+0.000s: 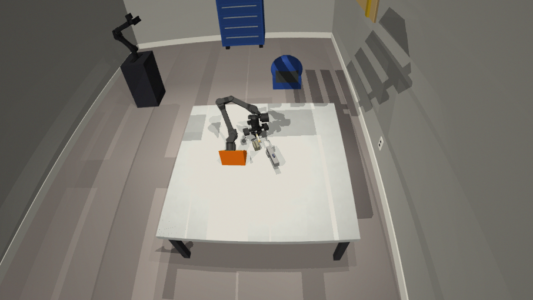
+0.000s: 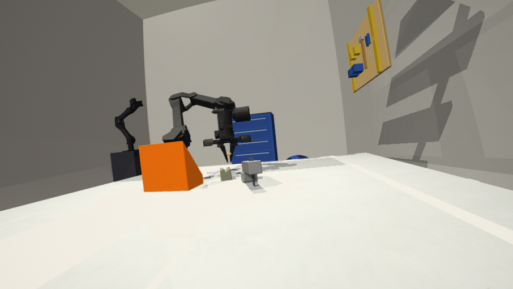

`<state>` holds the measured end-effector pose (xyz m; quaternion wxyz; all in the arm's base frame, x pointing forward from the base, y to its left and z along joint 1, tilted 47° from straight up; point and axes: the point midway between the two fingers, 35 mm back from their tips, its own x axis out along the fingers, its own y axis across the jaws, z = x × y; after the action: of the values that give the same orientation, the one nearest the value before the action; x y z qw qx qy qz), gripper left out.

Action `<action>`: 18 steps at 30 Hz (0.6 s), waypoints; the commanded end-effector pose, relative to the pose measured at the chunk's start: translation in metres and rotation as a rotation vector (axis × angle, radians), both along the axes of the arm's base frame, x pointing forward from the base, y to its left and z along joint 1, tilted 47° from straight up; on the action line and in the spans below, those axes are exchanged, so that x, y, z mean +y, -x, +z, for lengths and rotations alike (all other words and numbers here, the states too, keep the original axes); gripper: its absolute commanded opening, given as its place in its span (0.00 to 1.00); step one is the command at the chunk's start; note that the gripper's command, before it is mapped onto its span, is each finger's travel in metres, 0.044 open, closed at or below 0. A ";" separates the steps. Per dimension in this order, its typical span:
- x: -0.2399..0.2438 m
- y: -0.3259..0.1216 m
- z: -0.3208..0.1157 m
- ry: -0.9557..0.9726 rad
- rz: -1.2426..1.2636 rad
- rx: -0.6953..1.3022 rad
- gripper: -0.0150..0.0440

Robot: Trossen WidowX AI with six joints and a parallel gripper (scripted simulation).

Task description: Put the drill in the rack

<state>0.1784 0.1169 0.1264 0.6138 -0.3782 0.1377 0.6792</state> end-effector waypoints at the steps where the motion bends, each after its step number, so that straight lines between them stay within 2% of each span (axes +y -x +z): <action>1: -0.001 0.008 -0.002 -0.002 0.002 0.004 0.25; 18: 0.007 0.019 -0.012 -0.002 0.002 0.005 0.25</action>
<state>0.1607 0.1202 0.1196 0.6128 -0.3787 0.1349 0.6803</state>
